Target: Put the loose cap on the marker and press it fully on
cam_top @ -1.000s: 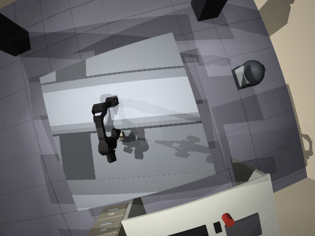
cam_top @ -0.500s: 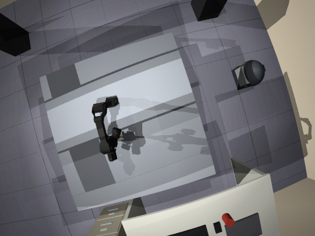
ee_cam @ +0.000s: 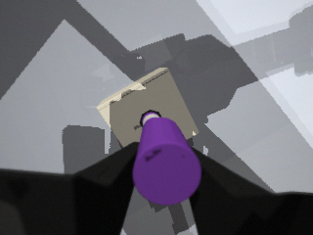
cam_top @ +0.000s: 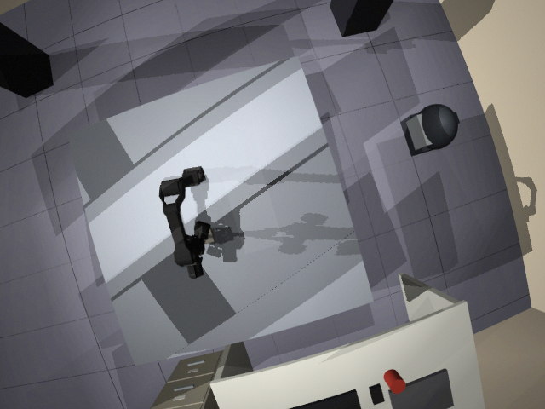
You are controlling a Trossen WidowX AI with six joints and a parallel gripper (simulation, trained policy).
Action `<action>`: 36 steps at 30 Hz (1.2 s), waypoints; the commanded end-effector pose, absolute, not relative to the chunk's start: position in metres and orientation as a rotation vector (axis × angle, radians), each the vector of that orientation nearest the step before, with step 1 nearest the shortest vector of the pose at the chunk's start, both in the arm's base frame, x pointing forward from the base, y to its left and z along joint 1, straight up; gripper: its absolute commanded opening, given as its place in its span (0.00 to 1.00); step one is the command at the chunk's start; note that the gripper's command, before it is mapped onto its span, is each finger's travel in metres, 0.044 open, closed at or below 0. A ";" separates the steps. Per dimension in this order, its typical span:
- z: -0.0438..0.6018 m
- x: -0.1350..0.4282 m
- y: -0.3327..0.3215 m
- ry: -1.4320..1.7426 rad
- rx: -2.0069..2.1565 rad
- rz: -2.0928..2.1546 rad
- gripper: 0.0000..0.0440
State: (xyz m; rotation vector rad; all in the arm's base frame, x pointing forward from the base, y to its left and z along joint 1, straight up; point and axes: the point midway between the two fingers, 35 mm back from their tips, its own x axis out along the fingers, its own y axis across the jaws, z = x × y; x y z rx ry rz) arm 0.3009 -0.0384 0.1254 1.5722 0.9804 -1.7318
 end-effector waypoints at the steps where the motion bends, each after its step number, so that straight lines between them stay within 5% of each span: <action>1: 0.112 0.293 -0.035 1.027 1.547 -1.754 0.00; 36: 0.085 0.292 -0.035 1.066 1.491 -1.685 0.04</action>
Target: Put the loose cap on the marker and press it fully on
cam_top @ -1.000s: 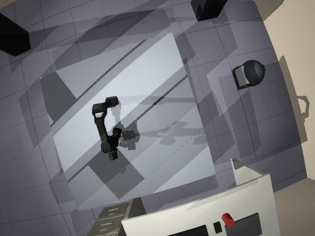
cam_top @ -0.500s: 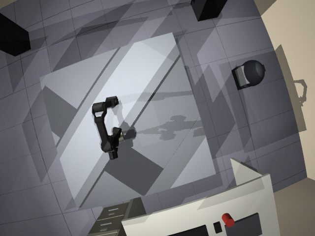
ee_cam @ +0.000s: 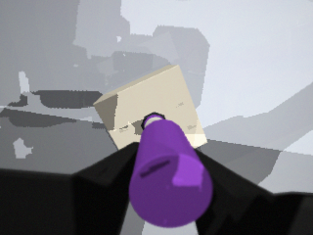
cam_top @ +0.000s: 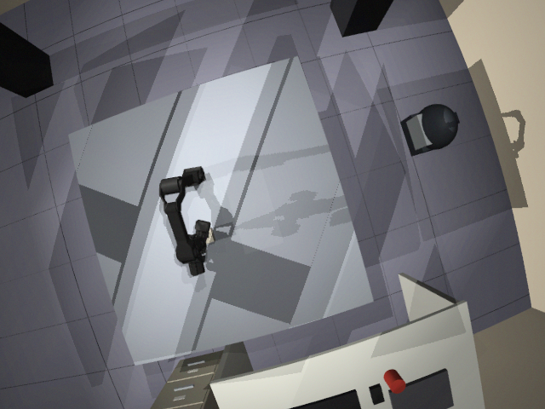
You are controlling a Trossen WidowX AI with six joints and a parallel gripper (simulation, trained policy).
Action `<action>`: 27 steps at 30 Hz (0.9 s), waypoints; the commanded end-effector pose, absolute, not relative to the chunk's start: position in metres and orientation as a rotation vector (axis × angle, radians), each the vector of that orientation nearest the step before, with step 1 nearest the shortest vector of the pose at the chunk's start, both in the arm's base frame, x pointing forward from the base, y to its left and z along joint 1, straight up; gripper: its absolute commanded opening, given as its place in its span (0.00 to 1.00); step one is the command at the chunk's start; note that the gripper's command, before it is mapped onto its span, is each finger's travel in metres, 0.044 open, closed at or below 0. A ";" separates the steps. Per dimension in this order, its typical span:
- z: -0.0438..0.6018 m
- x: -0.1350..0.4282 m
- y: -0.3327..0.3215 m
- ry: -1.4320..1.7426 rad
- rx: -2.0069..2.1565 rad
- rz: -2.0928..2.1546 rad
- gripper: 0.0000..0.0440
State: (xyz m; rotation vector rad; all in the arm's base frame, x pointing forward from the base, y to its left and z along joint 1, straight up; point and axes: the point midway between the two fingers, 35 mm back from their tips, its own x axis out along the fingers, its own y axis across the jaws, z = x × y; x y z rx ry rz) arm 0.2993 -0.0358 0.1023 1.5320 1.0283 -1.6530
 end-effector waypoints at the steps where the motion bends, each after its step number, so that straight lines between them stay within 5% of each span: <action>1: 0.084 0.292 -0.035 1.066 1.489 -1.682 0.04; 27: 0.078 0.294 -0.043 1.050 1.421 -1.575 0.19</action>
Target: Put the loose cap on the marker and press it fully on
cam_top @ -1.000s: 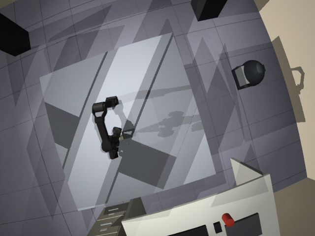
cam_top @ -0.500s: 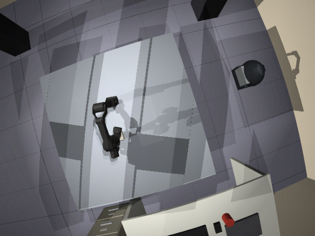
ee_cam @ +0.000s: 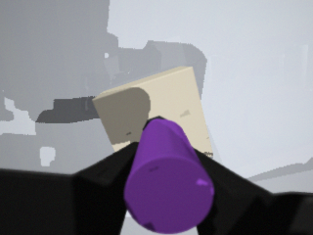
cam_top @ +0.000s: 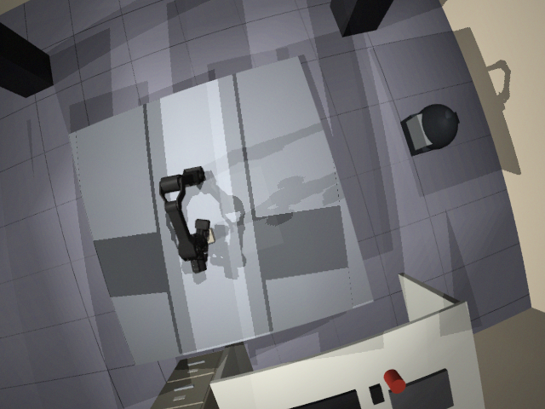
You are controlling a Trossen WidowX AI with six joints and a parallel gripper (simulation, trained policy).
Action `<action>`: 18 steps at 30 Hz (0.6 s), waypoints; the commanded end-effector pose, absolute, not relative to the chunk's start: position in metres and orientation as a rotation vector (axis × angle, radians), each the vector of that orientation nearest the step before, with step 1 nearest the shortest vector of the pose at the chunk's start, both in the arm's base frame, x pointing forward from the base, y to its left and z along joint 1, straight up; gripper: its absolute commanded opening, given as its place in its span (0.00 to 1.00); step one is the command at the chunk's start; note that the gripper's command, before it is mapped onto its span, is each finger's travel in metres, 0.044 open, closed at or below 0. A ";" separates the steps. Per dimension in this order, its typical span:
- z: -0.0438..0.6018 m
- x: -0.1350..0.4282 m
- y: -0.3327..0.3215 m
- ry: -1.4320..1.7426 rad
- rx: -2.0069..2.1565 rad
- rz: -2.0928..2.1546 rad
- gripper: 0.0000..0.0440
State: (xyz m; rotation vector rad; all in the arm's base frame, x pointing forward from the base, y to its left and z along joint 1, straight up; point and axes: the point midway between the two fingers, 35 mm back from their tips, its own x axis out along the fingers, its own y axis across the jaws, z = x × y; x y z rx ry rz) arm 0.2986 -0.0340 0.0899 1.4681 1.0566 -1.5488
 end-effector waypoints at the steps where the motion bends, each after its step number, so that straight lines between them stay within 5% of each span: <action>1: 0.078 0.294 -0.043 1.050 1.420 -1.571 0.19; 18: 0.078 0.295 -0.049 1.047 1.383 -1.512 0.26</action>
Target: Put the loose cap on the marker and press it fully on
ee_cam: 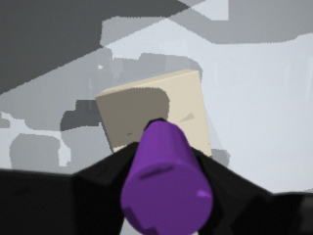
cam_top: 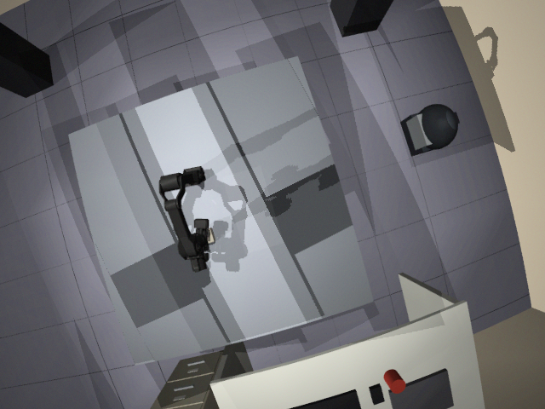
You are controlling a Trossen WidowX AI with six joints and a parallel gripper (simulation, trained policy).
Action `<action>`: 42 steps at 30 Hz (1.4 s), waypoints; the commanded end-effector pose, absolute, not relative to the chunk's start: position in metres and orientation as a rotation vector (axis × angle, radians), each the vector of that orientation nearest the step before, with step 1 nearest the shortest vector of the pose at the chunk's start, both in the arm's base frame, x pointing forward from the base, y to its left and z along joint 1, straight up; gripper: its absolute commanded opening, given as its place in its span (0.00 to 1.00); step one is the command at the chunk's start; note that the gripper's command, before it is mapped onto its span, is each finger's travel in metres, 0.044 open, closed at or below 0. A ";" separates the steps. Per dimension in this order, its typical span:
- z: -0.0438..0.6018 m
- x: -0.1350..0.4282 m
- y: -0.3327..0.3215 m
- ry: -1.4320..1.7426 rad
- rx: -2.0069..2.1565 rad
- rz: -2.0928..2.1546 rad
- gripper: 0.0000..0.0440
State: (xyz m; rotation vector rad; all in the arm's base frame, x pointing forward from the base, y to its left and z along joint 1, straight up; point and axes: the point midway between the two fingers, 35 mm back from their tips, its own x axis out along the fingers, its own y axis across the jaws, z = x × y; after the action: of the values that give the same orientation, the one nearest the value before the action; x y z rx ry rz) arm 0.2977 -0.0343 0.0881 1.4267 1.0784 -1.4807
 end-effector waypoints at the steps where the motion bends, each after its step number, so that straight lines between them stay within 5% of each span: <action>1: 0.078 0.295 -0.049 1.047 1.380 -1.508 0.26; 16: 0.079 0.292 -0.049 1.065 1.366 -1.487 0.36; 28: 0.093 0.282 -0.047 1.061 1.366 -1.444 1.00; 42: 0.138 0.289 -0.049 0.967 1.419 -1.361 1.00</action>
State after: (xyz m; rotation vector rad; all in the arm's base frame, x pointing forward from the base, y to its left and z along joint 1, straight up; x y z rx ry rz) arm 0.2872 -0.0481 0.1246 1.4085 0.9920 -1.3832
